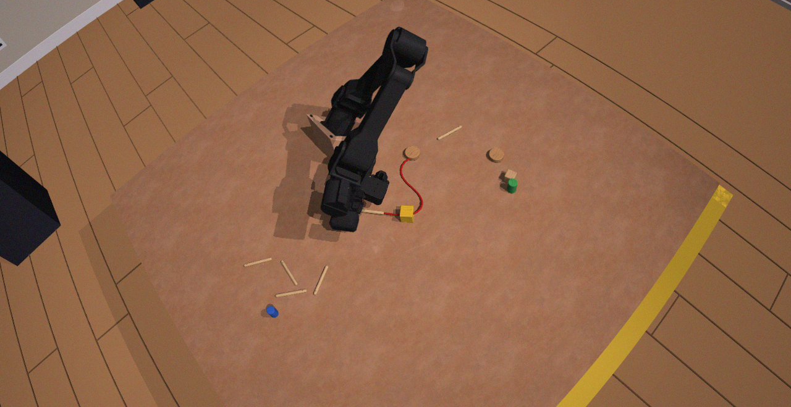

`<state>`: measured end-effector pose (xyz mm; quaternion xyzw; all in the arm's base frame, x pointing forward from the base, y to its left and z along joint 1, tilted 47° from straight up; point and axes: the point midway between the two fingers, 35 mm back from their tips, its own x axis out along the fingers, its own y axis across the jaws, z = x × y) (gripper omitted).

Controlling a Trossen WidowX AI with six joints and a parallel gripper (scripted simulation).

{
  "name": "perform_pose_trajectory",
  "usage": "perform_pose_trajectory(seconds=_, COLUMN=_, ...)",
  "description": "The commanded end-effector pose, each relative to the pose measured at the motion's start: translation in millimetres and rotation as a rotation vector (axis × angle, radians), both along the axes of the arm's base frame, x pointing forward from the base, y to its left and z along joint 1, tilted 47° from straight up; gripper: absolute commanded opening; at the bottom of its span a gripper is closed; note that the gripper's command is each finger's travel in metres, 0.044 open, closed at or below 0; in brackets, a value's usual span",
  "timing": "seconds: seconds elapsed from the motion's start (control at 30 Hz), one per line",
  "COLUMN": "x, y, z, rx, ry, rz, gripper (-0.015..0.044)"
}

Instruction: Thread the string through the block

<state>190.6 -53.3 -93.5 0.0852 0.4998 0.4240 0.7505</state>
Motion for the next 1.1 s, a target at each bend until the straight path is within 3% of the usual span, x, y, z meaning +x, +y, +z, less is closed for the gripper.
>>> perform_pose_trajectory(seconds=0.0, x=1, y=0, z=-3, rx=-0.007, ry=-0.005, rz=0.01, gripper=0.0)
perform_pose_trajectory(seconds=0.47, x=1, y=0, z=-3, rx=-0.007, ry=-0.005, rz=0.01, gripper=0.0)
perform_pose_trajectory(seconds=0.73, x=0, y=-8, z=6, rx=-0.003, ry=0.0, rz=-0.001, gripper=0.021)
perform_pose_trajectory(seconds=0.9, x=-9, y=-58, z=52, rx=-0.008, ry=-0.002, rz=-0.002, gripper=0.021)
perform_pose_trajectory(seconds=1.03, x=-10, y=-60, z=54, rx=-0.008, ry=-0.003, rz=-0.002, gripper=0.021)
perform_pose_trajectory(seconds=1.07, x=-8, y=-58, z=50, rx=-0.011, ry=-0.005, rz=-0.02, gripper=0.0236)
